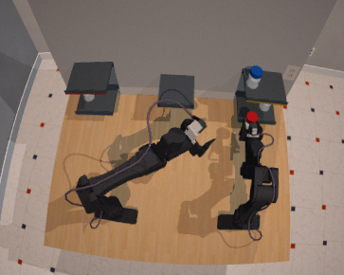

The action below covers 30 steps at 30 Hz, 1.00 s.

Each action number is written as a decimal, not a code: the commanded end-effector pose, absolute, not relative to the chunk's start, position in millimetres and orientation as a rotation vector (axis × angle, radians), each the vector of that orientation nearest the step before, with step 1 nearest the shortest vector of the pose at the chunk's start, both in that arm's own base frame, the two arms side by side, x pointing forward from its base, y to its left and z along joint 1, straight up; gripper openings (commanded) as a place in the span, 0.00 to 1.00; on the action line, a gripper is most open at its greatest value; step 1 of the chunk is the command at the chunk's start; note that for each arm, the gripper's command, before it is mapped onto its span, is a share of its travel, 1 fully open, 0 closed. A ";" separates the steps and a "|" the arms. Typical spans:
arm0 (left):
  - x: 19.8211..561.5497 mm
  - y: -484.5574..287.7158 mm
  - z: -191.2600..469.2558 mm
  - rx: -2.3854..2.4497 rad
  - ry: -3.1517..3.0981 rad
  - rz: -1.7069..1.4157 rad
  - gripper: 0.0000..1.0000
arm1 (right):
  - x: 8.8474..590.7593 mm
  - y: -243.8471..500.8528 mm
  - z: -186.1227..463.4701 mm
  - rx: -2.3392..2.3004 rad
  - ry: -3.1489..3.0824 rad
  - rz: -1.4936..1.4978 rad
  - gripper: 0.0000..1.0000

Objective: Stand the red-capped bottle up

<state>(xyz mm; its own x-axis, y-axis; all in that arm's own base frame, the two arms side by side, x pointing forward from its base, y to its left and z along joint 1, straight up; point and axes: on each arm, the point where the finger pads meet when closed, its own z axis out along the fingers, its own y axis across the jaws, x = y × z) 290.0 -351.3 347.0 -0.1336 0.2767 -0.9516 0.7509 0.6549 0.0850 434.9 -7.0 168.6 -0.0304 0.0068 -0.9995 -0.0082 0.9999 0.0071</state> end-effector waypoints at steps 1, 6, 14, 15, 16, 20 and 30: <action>287.5 -350.8 359.6 0.831 1.674 -0.520 0.89 | 442.1 -11.2 193.9 -0.001 1.537 0.002 0.52; 287.5 -350.8 359.6 0.831 1.674 -0.520 0.89 | 445.1 -10.6 199.1 -0.008 1.549 0.009 0.52; 287.5 -350.8 359.6 0.831 1.674 -0.520 0.89 | 445.0 -11.1 202.3 -0.006 1.536 0.007 0.52; 287.5 -350.8 359.6 0.831 1.674 -0.520 0.89 | 445.1 -11.2 205.9 -0.006 1.522 0.005 0.52; 287.5 -350.8 359.6 0.831 1.674 -0.520 0.89 | 446.5 -11.4 202.2 -0.005 1.530 0.005 0.52; 287.5 -350.8 359.6 0.831 1.674 -0.520 0.89 | 451.0 -12.4 203.7 -0.001 1.524 0.001 0.52; 287.5 -350.8 359.6 0.831 1.674 -0.520 0.89 | 487.2 -11.5 202.2 -0.002 1.520 0.000 0.52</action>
<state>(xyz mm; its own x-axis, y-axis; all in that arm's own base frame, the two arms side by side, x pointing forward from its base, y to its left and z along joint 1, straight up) 290.0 -351.3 347.0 -0.1336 0.2767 -0.9516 0.7509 0.6549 0.0850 470.5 -7.3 184.8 -0.0059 0.0059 -1.0000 -0.0137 0.9999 0.0060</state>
